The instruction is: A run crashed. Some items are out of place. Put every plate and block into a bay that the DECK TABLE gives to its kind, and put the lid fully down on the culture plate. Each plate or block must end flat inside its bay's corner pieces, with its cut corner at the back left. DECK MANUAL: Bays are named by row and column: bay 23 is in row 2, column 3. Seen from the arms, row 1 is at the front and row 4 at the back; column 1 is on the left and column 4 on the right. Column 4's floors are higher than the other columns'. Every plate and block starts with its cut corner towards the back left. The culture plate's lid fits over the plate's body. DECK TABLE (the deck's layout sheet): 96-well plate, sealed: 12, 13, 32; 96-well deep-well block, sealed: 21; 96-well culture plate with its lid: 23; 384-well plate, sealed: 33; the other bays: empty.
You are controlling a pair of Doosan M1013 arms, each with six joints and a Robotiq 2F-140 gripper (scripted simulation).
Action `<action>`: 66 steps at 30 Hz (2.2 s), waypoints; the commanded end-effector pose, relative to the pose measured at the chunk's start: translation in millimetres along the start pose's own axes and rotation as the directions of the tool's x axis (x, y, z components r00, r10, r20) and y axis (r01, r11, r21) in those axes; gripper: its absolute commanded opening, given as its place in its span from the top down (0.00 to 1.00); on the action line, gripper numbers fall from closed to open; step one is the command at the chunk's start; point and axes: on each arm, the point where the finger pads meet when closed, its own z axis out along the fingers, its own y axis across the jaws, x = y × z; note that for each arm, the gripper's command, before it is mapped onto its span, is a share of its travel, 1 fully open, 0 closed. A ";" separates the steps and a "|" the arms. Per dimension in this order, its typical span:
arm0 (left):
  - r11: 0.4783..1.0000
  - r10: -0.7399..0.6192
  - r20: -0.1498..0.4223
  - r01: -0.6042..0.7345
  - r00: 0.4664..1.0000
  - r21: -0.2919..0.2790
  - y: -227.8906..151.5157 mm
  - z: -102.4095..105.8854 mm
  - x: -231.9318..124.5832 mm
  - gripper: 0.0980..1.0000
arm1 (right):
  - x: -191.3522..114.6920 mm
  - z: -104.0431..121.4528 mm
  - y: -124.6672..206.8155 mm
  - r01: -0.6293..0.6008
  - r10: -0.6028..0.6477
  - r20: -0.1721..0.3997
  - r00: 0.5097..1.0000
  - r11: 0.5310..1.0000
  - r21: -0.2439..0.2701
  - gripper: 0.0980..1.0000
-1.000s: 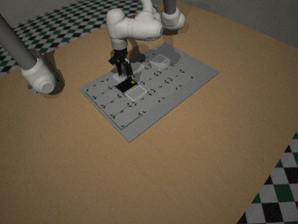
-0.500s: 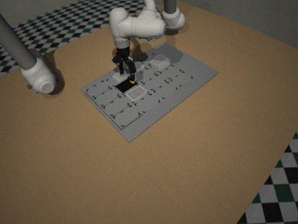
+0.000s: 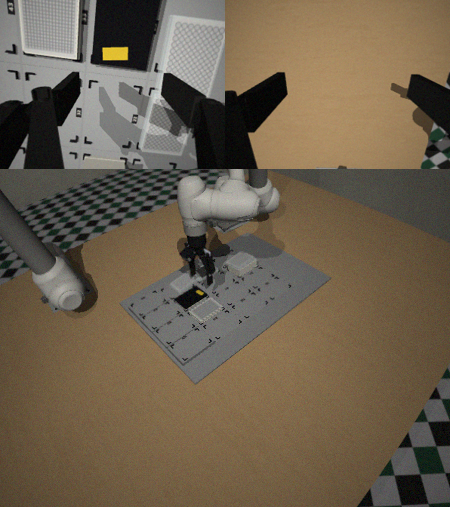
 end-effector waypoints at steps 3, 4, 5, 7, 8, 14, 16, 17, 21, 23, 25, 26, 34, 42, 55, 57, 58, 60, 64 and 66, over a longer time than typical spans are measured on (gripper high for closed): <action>1.000 0.000 -0.001 0.000 1.000 0.001 -2.3 -1.1 -19.6 0.34 | 0.2 -0.9 -0.1 0.000 0.000 -0.001 1.000 1.000 0.000 0.00; 1.000 0.000 -0.001 0.000 1.000 0.001 -2.6 -1.0 -23.6 0.34 | 0.2 -0.9 -0.1 0.000 0.000 -0.001 1.000 1.000 0.000 0.00; 1.000 0.000 -0.001 0.000 1.000 0.001 -3.0 -1.0 -27.6 0.34 | 0.2 -0.9 -0.1 0.000 0.000 -0.001 1.000 1.000 0.000 0.00; 1.000 0.000 -0.001 0.000 1.000 0.001 -3.8 -1.0 -35.5 0.34 | 0.2 -0.9 -0.1 0.000 0.000 -0.001 1.000 1.000 0.000 0.00; 1.000 0.000 -0.001 0.000 1.000 0.001 -3.8 -1.0 -35.5 0.34 | 0.2 -0.9 -0.1 0.000 0.000 -0.001 1.000 1.000 0.000 0.00; 1.000 0.000 -0.001 0.000 1.000 0.001 -5.6 -1.0 -55.4 0.34 | 0.2 -0.9 -0.1 0.000 0.000 -0.001 1.000 1.000 0.000 0.00; 1.000 0.000 -0.001 0.000 1.000 0.001 -6.4 -1.0 -63.4 0.34 | 0.2 -0.9 -0.1 0.000 0.000 -0.001 1.000 1.000 0.000 0.00; 1.000 0.000 -0.001 0.000 1.000 0.001 -6.8 -1.0 -67.4 0.34 | 0.2 -0.9 -0.1 0.000 0.000 -0.001 1.000 1.000 0.000 0.00; 1.000 0.000 -0.001 0.000 1.000 0.001 -8.2 -0.9 -83.3 0.34 | 0.2 -0.9 -0.1 0.000 0.000 -0.001 1.000 1.000 0.000 0.00; 1.000 0.000 -0.001 0.000 1.000 0.001 -9.0 -0.9 -91.3 0.34 | 0.2 -0.9 -0.1 0.000 0.000 -0.001 1.000 1.000 0.000 0.00; 1.000 0.000 -0.001 0.000 1.000 0.001 -9.4 -0.9 -95.3 0.34 | 0.2 -0.9 -0.1 0.000 0.000 -0.001 1.000 1.000 0.000 0.00; 1.000 0.000 -0.001 0.000 1.000 0.001 -9.4 -0.9 -95.3 0.34 | 0.2 -0.9 -0.1 0.000 0.000 -0.001 1.000 1.000 0.000 0.00; 1.000 0.000 -0.001 0.000 1.000 0.001 -12.4 -0.9 -127.2 0.34 | 0.2 -0.9 -0.1 0.000 0.000 -0.001 1.000 1.000 0.000 0.00; 1.000 0.000 -0.001 0.000 1.000 0.001 -15.0 -0.8 -155.1 0.34 | 0.2 -0.9 -0.1 0.000 0.000 -0.001 1.000 1.000 0.000 0.00; 1.000 0.000 -0.001 0.000 1.000 0.001 -19.5 -0.8 -202.9 0.34 | 0.2 -0.9 -0.1 0.000 0.000 -0.001 1.000 1.000 0.000 0.00; 1.000 0.000 -0.001 0.000 1.000 0.001 -20.2 -0.8 -210.8 0.34 | 0.2 -0.9 -0.1 0.000 0.000 -0.001 1.000 1.000 0.000 0.00; 1.000 0.000 -0.001 0.000 1.000 0.001 -20.6 -0.8 -214.8 0.34 | 0.2 -0.9 -0.1 0.000 0.000 -0.001 1.000 1.000 0.000 0.00; 1.000 0.000 -0.001 0.000 1.000 0.001 -20.6 -0.8 -214.8 0.34 | 0.2 -0.9 -0.1 0.000 0.000 -0.001 1.000 1.000 0.000 0.00; 1.000 0.000 -0.001 0.000 1.000 0.001 -22.1 -0.7 -230.8 0.34 | 0.2 -0.9 -0.1 0.000 0.000 -0.001 1.000 1.000 0.000 0.00; 1.000 0.000 -0.001 0.000 1.000 0.001 -22.8 -0.7 -238.7 0.34 | 0.2 -0.9 -0.1 0.000 0.000 -0.001 1.000 1.000 0.000 0.00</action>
